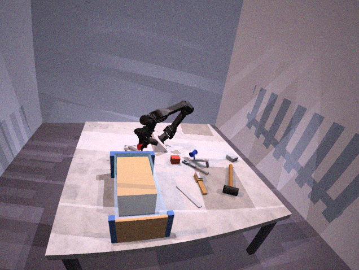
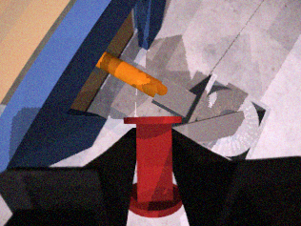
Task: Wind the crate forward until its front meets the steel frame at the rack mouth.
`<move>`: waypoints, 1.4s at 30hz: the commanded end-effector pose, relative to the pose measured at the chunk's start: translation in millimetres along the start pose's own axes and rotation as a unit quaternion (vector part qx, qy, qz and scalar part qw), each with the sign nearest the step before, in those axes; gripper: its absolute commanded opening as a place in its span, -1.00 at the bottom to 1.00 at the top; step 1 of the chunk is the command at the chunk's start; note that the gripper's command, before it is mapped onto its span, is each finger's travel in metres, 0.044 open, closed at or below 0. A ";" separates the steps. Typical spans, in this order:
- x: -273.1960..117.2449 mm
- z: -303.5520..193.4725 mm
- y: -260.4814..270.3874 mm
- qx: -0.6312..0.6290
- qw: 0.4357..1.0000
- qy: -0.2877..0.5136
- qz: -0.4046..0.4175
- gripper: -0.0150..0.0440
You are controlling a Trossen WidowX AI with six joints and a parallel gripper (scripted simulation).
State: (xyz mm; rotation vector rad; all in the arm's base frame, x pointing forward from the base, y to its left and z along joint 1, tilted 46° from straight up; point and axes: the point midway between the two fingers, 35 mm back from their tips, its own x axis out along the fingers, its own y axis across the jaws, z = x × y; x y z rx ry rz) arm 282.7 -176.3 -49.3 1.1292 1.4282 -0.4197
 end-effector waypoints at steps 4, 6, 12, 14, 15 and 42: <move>-2.7 -16.3 -5.4 0.004 1.000 0.014 -0.002 -0.49; -3.8 -18.6 -6.5 0.004 1.000 0.014 -0.002 -0.49; -7.0 -25.2 -10.3 0.004 1.000 0.014 -0.002 -0.49; -8.1 -27.3 -11.6 0.004 1.000 0.014 -0.002 -0.49; -8.7 -28.6 -12.5 0.004 1.000 0.014 -0.002 -0.49; -20.8 -52.9 -37.5 0.004 1.000 0.015 -0.003 -0.49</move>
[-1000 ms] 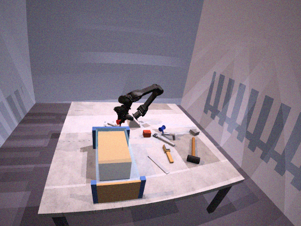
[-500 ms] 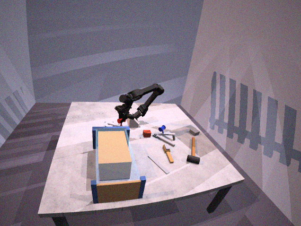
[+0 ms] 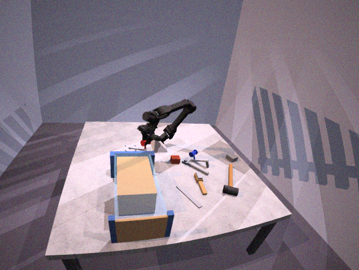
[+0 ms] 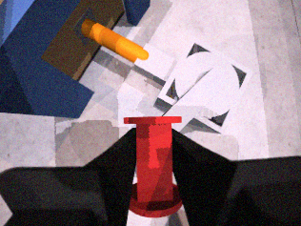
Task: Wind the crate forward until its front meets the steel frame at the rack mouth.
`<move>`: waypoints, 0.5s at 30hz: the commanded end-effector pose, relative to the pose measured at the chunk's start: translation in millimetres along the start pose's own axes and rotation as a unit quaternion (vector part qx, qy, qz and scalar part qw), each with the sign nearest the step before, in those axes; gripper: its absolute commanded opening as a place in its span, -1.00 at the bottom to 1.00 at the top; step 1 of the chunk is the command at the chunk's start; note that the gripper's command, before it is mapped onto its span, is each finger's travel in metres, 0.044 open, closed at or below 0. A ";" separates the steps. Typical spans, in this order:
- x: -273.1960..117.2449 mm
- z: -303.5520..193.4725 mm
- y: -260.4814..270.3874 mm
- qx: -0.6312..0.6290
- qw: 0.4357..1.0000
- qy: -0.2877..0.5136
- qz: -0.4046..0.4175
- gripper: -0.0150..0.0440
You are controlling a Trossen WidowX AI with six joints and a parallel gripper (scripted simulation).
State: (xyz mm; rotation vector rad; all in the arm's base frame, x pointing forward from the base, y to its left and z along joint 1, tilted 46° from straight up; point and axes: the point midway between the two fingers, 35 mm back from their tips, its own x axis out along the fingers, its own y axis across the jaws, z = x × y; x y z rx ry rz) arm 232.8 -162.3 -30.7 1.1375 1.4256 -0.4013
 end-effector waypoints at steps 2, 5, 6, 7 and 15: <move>-1.1 -11.3 -12.1 0.007 1.000 0.011 -0.011 -0.49; -2.3 -13.6 -15.8 0.007 1.000 0.011 -0.011 -0.49; -2.6 -14.1 -16.7 0.007 1.000 0.011 -0.011 -0.49; -3.0 -14.9 -18.1 0.007 1.000 0.011 -0.011 -0.49; -5.5 -19.7 -27.9 0.007 1.000 0.011 -0.011 -0.49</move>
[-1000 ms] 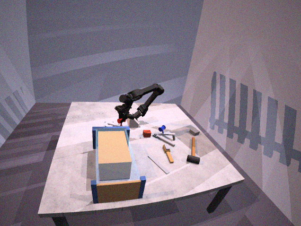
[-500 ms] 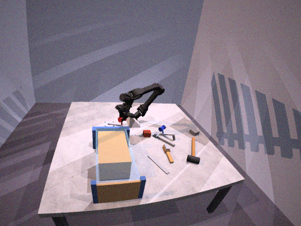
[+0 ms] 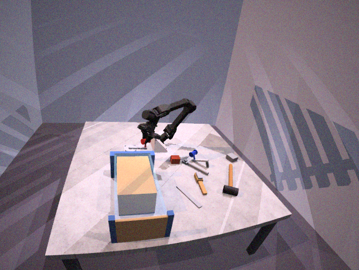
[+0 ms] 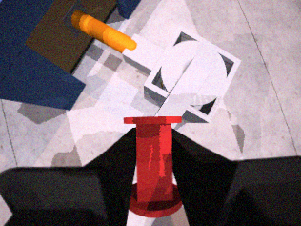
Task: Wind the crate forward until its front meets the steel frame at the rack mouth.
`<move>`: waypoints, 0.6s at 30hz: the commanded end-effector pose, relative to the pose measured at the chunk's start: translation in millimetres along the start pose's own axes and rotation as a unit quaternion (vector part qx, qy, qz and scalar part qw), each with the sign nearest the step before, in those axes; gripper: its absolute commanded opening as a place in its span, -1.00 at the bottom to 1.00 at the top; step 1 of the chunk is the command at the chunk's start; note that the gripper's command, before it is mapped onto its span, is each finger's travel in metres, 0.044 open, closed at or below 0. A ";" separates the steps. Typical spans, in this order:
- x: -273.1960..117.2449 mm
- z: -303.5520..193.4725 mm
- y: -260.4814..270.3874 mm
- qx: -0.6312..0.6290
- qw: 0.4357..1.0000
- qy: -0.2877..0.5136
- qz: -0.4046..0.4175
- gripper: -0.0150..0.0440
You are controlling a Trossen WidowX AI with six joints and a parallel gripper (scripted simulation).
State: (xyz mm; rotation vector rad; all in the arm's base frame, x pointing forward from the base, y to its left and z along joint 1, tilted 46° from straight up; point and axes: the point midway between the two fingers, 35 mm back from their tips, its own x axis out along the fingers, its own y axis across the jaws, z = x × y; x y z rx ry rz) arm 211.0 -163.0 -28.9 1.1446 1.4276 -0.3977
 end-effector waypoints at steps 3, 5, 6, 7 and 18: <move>-0.3 -9.0 -14.3 0.006 1.000 0.009 -0.013 -0.49; -0.8 -10.0 -16.8 0.006 1.000 0.009 -0.014 -0.49; -1.1 -10.5 -18.4 0.006 1.000 0.009 -0.014 -0.49; -1.3 -10.9 -19.4 0.006 1.000 0.009 -0.014 -0.49; -3.6 -14.7 -34.5 0.006 1.000 0.009 -0.014 -0.49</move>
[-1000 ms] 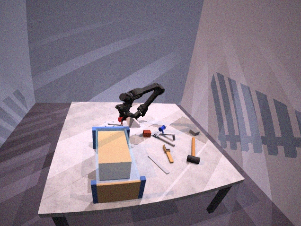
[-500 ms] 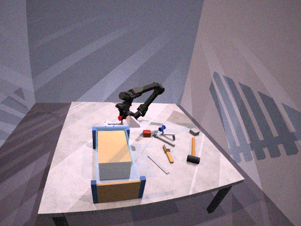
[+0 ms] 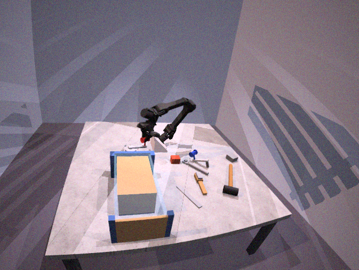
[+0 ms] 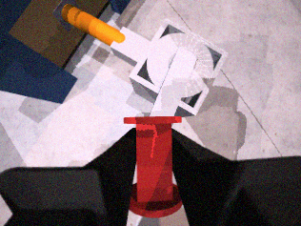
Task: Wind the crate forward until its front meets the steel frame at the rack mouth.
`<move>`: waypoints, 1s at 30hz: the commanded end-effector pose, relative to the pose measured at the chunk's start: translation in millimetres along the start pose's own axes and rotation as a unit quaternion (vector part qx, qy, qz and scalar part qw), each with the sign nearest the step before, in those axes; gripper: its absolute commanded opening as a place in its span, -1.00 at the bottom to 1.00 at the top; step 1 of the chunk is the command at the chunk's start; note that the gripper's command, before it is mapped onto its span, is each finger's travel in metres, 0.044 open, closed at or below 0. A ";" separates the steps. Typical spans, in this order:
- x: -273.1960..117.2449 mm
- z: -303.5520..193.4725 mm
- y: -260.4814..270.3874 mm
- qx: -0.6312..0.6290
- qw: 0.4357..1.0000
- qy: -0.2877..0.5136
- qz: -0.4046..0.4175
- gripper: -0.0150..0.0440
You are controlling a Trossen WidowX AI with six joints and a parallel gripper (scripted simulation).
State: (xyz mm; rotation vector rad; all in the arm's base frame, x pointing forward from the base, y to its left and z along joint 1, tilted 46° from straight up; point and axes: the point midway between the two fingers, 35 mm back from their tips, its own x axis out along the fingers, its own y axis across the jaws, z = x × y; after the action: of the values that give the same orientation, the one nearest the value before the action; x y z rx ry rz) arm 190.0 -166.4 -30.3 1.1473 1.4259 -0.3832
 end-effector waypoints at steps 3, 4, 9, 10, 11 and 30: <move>-0.2 -6.7 -19.3 0.010 1.000 0.006 -0.019 -0.49; -0.3 -7.0 -21.0 0.010 1.000 0.006 -0.019 -0.49; -0.9 -7.7 -27.6 0.010 1.000 0.006 -0.020 -0.49; -1.0 -7.8 -29.3 0.010 1.000 0.006 -0.020 -0.49; -1.1 -7.9 -30.4 0.010 1.000 0.006 -0.020 -0.49; -1.3 -6.2 -57.2 0.010 1.000 0.006 -0.021 -0.49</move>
State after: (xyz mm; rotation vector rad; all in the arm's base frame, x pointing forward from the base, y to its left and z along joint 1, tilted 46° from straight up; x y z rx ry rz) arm 150.9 -183.0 -41.9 1.1586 1.4301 -0.3949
